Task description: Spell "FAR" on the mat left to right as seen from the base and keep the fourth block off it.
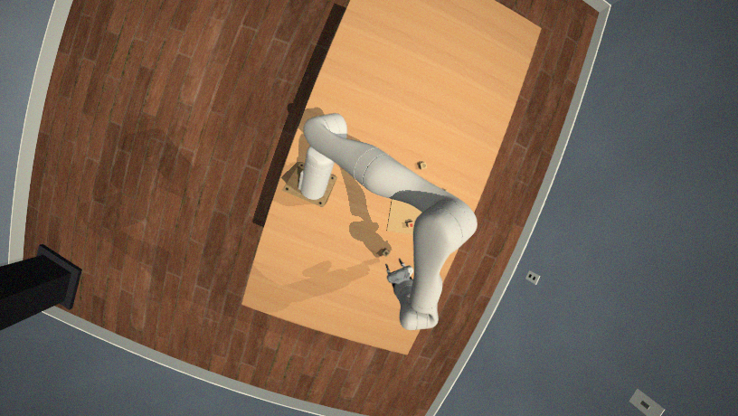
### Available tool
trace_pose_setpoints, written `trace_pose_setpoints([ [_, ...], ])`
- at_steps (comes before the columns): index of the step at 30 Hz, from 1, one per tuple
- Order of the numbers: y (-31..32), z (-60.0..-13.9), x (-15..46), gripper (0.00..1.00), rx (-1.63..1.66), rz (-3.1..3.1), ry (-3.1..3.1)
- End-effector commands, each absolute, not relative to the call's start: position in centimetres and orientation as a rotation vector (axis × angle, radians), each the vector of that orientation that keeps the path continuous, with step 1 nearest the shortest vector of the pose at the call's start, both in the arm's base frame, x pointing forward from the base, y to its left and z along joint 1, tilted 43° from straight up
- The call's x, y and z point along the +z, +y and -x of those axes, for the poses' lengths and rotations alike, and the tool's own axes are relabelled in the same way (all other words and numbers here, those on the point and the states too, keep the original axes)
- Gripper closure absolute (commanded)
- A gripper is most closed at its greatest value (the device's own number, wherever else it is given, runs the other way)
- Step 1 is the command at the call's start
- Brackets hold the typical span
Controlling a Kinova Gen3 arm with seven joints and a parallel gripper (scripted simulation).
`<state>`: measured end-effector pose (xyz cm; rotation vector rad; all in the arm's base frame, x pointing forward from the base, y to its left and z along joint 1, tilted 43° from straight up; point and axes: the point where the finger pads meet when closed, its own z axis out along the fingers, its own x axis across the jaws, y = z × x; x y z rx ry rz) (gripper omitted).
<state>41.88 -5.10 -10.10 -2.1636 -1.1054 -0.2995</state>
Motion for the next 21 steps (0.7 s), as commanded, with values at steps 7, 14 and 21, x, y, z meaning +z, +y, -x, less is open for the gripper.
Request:
trace_pose_setpoints([
  [7, -5.42, -41.00, -10.93, 0.00, -0.292, 2.150, -1.089],
  [14, -5.44, -41.04, -10.88, 0.00, -0.293, 2.151, -1.090],
  [21, -5.44, -41.04, -10.88, 0.00, -0.293, 2.151, -1.090],
])
